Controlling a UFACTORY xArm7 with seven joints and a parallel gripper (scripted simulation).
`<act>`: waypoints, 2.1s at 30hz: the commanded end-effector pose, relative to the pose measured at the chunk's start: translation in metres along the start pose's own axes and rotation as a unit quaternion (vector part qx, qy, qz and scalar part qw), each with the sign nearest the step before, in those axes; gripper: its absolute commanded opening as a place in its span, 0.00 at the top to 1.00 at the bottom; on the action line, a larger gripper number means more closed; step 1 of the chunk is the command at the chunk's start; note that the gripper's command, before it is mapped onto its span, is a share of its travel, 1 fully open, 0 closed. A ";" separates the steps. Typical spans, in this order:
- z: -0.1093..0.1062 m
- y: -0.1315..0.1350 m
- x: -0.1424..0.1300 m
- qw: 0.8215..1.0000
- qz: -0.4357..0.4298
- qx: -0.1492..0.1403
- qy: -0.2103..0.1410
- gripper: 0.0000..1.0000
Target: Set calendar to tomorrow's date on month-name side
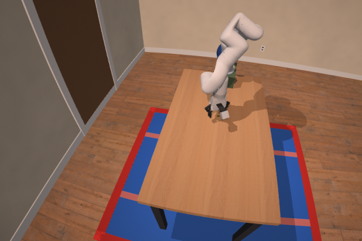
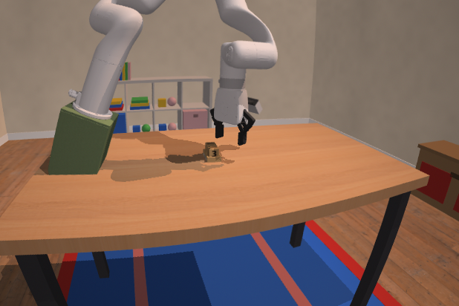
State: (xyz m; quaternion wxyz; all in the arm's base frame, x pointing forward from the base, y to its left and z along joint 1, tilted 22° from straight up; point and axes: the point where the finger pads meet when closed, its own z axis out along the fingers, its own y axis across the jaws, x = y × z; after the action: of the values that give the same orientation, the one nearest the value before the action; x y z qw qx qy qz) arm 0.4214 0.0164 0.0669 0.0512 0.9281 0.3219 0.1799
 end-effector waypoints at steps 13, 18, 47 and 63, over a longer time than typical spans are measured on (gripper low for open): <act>-0.001 0.001 0.001 1.000 0.000 0.000 0.001 0.00; -0.001 0.001 0.001 1.000 0.000 0.000 0.001 0.00; -0.001 0.000 -0.001 0.999 0.038 0.000 0.001 0.00; -0.001 -0.004 -0.018 0.986 0.165 0.000 0.001 0.00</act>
State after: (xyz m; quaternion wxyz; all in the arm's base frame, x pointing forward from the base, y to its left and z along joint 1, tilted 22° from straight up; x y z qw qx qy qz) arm 0.4062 0.0092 0.0609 0.0254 0.9639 0.1895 0.1855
